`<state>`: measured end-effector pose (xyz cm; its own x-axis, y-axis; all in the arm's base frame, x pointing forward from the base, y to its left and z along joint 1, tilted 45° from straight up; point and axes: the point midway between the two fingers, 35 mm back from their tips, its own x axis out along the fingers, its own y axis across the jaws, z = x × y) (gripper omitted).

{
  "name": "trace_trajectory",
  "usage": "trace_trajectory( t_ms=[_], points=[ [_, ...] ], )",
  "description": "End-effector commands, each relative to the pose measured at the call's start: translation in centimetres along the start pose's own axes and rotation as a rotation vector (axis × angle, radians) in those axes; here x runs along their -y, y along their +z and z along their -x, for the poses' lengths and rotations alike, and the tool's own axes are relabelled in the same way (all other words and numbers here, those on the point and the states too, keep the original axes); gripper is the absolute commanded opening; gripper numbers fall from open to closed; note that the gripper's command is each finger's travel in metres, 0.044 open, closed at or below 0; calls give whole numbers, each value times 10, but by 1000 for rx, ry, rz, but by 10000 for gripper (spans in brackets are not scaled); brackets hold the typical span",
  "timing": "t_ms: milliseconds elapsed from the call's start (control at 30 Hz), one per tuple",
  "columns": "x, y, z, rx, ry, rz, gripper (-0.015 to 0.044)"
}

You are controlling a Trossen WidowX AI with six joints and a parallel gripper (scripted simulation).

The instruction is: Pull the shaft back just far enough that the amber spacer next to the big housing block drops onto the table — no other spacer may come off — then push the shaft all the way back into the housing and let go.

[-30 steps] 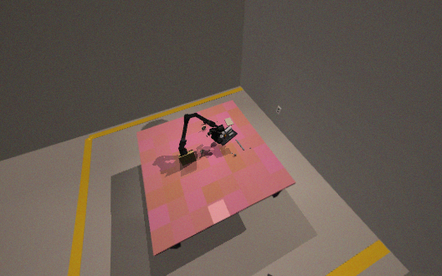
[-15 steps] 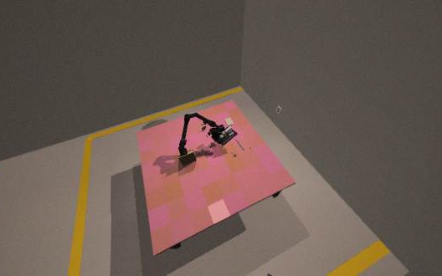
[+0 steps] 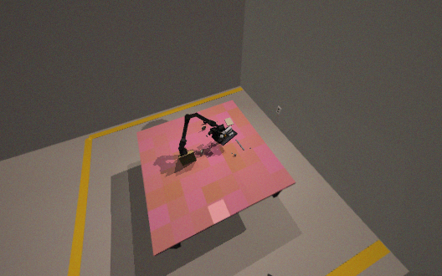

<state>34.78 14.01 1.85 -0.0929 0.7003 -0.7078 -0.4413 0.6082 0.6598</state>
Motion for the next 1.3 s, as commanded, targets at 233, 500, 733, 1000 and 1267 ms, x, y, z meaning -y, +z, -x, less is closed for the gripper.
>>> trace_trajectory(
  t_ms=[233,500,733,1000,1267],
  points=[
    [0,5,1,4,-2,0,0],
    [0,8,1,5,-2,0,0],
    [0,10,1,5,-2,0,0],
    [0,12,1,5,-2,0,0],
    [0,14,1,5,-2,0,0]
  ],
)
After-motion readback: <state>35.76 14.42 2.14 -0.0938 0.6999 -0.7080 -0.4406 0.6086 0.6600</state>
